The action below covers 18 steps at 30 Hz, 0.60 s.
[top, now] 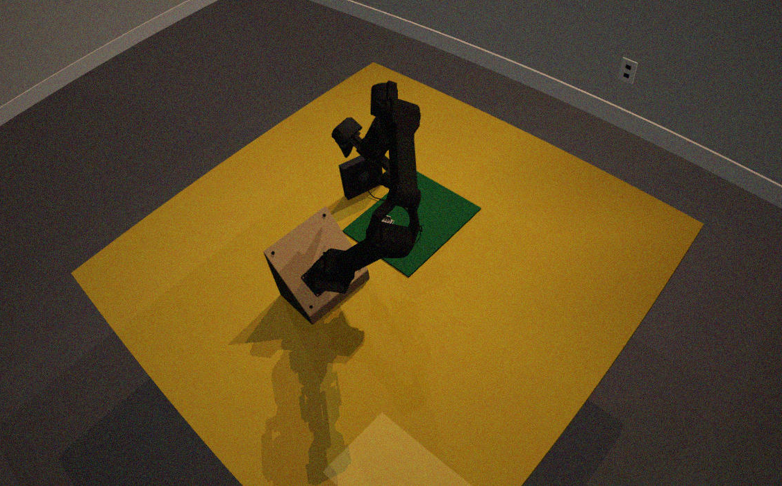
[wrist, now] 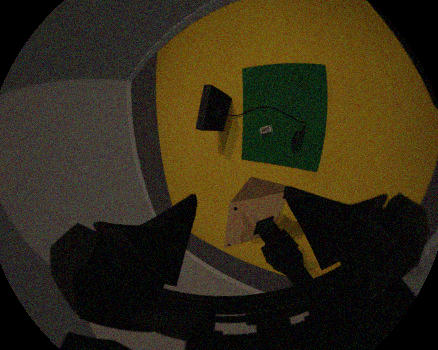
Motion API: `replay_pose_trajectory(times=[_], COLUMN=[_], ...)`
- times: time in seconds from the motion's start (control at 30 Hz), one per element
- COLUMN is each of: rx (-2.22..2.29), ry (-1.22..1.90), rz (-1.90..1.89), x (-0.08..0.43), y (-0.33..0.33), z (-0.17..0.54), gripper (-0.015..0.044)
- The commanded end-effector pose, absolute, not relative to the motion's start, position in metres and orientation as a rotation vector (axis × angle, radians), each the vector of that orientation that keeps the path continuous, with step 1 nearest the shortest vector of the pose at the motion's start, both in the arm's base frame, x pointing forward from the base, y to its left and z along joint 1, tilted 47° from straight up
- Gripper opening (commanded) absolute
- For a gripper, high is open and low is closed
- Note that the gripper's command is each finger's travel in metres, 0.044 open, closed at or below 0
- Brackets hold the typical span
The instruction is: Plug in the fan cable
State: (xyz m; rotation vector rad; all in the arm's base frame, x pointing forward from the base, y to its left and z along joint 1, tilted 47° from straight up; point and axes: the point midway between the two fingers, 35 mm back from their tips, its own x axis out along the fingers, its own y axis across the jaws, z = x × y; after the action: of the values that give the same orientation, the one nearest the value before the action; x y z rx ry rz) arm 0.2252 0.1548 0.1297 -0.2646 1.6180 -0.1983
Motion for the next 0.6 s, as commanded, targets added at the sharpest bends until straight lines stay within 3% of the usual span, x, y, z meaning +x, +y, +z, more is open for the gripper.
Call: replay_pose_trajectory(times=[0.0,0.13,0.57], rx=[-0.274,-0.296,-0.296], ry=[1.485,1.344,1.337], rz=[-0.662,-0.923,-0.932], x=[0.255,0.27,0.272], y=[0.09,0.048,0.037], z=[0.11,0.103,0.094], gripper=[0.044,0.044,0.044])
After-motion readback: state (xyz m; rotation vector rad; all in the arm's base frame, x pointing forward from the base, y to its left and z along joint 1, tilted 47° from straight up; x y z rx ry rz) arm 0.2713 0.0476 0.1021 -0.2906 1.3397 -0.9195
